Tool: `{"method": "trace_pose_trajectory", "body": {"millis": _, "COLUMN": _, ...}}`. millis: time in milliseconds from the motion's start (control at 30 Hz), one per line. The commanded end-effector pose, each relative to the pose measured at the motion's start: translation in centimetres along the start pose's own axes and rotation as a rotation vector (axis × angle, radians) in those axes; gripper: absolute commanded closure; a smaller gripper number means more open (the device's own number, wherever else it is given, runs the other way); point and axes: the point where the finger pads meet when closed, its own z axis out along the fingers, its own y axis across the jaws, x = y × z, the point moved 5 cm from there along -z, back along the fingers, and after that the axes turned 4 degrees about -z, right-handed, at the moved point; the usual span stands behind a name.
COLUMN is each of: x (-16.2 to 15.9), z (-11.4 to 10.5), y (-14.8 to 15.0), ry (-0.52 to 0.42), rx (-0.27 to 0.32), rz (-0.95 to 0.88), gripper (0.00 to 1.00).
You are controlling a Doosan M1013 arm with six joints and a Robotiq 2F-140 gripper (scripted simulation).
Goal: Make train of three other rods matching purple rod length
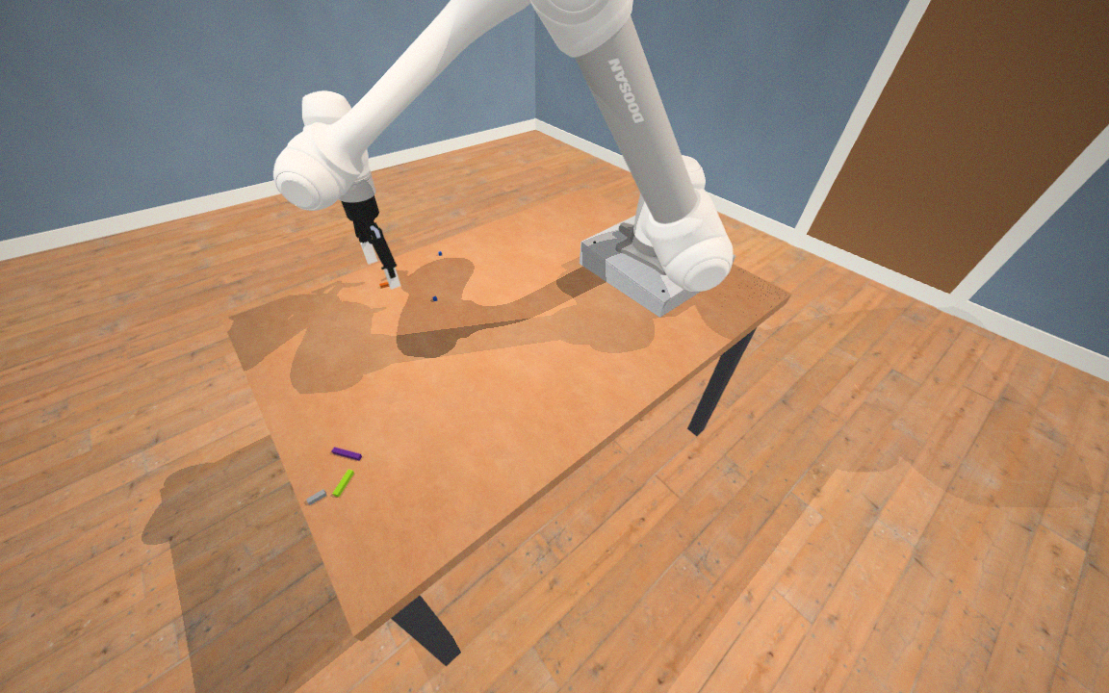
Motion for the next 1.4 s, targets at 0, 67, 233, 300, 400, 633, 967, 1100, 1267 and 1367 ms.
{"method": "trace_pose_trajectory", "body": {"millis": 0, "x": 0.0, "z": 0.0, "y": 0.0, "ry": 0.000, "rx": 0.000, "rz": 0.000, "gripper": 0.00}}
{"method": "trace_pose_trajectory", "body": {"millis": 67, "x": 0.0, "z": 0.0, "y": 0.0, "ry": 0.000, "rx": 0.000, "rz": 0.000, "gripper": 0.00}}
{"method": "trace_pose_trajectory", "body": {"millis": 233, "x": 0.0, "z": 0.0, "y": 0.0, "ry": 0.000, "rx": 0.000, "rz": 0.000, "gripper": 0.00}}
{"method": "trace_pose_trajectory", "body": {"millis": 300, "x": 0.0, "z": 0.0, "y": 0.0, "ry": 0.000, "rx": 0.000, "rz": 0.000, "gripper": 0.00}}
{"method": "trace_pose_trajectory", "body": {"millis": 400, "x": 0.0, "z": 0.0, "y": 0.0, "ry": 0.000, "rx": 0.000, "rz": 0.000, "gripper": 0.00}}
{"method": "trace_pose_trajectory", "body": {"millis": 633, "x": 0.0, "z": 0.0, "y": 0.0, "ry": 0.000, "rx": 0.000, "rz": 0.000, "gripper": 0.00}}
{"method": "trace_pose_trajectory", "body": {"millis": 967, "x": 0.0, "z": 0.0, "y": 0.0, "ry": 0.000, "rx": 0.000, "rz": 0.000, "gripper": 0.00}}
{"method": "trace_pose_trajectory", "body": {"millis": 1100, "x": -0.2, "z": 0.0, "y": 0.1, "ry": 0.000, "rx": 0.000, "rz": 0.004, "gripper": 0.00}}
{"method": "trace_pose_trajectory", "body": {"millis": 1267, "x": -5.8, "z": -0.8, "y": 3.0, "ry": 0.000, "rx": 0.000, "rz": 0.127, "gripper": 0.00}}
{"method": "trace_pose_trajectory", "body": {"millis": 1367, "x": -8.7, "z": -1.1, "y": 4.3, "ry": 0.000, "rx": -0.001, "rz": 0.190, "gripper": 0.00}}
